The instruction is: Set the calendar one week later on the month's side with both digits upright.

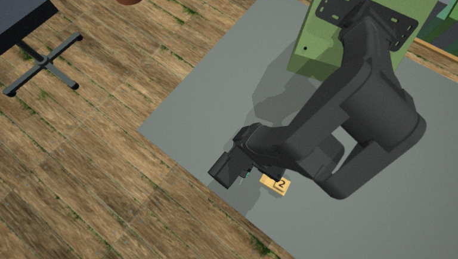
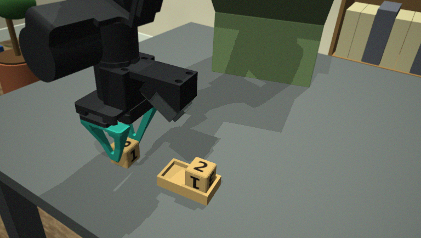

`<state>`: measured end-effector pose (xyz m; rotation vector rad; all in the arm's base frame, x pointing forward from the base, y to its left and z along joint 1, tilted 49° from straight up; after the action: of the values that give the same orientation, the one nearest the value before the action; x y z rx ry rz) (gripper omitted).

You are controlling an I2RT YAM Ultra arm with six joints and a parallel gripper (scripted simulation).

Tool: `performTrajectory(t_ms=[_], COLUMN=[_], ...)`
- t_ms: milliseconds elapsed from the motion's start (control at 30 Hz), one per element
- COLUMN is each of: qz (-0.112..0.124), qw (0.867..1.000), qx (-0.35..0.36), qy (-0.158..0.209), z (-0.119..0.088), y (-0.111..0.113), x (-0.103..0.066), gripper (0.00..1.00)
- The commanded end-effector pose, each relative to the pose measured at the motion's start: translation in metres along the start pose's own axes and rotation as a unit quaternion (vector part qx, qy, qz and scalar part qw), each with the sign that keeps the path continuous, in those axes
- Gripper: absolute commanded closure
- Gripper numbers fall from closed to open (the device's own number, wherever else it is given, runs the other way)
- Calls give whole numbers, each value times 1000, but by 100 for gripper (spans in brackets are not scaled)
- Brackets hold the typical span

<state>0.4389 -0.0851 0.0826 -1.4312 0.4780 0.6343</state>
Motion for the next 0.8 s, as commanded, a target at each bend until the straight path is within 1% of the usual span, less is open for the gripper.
performTrajectory(t_ms=[0,100,367,467,667,767], qz=[-4,-4,-4,-4,-4,-4], qw=[1000,1000,1000,1000,1000,1000], qx=[1,1,1,1,0,0], qy=[0,0,0,0,0,0], z=[-2,-2,-2,-2,-2,-2], y=[-3,-3,-3,-3,-3,-3], x=[-6,-19,-61,-74,-84,-86], gripper=[53,53,53,53,53,53])
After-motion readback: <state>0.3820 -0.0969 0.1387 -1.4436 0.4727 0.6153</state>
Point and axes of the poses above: the point where the finger pads meet when closed, its own x axis out along the fingers, its own y axis across the jaws, z = x × y, the point moved 2 cm from there along -x, back along the fingers, and after that the axes turned 3 degrees about -x, right-handed, at the moved point
